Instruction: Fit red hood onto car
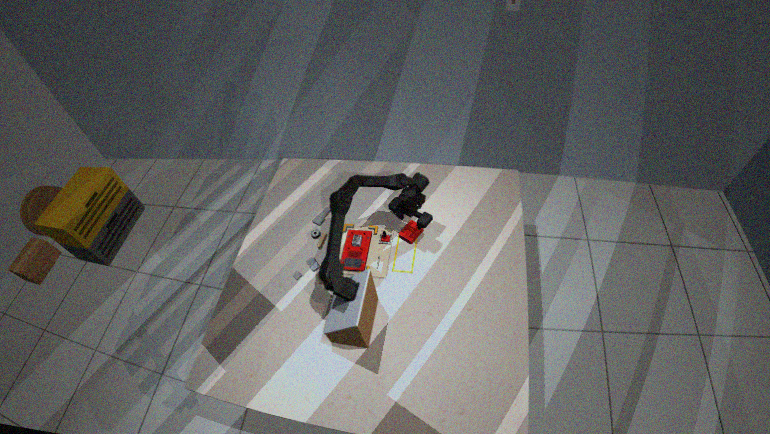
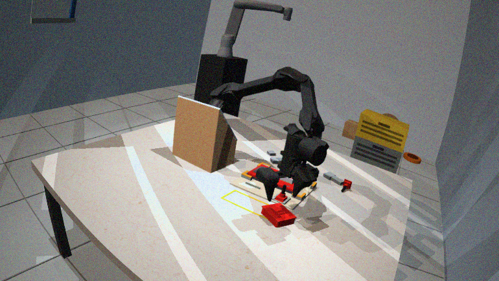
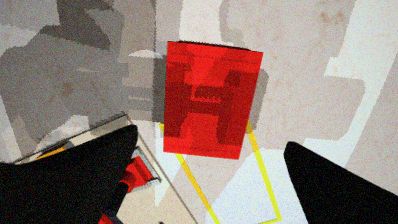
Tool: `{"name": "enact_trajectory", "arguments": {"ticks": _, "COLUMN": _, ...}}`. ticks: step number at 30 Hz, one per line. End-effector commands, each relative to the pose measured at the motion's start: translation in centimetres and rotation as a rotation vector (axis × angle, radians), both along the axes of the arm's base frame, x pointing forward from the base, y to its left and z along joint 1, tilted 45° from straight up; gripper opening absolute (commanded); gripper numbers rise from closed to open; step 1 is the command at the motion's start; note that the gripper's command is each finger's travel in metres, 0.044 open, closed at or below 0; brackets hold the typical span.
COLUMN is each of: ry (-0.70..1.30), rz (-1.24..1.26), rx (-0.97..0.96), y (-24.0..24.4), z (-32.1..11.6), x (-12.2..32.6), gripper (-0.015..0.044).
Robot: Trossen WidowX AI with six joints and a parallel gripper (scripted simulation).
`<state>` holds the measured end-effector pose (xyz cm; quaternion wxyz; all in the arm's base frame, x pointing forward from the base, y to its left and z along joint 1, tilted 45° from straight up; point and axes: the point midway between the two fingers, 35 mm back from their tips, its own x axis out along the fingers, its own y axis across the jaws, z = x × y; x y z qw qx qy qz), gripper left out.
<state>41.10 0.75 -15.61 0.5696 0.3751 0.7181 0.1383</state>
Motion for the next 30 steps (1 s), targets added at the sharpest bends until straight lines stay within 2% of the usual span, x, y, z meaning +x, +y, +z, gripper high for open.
{"name": "enact_trajectory", "arguments": {"ticks": 1, "ry": 0.000, "rz": -0.005, "rx": 0.004, "y": 0.2, "z": -0.1, "x": 0.1, "gripper": 0.0440}}
{"name": "enact_trajectory", "arguments": {"ticks": 30, "ry": 0.000, "rz": -0.005, "rx": 0.004, "y": 1.4, "z": -1.3, "x": 0.0, "gripper": 0.0440}}
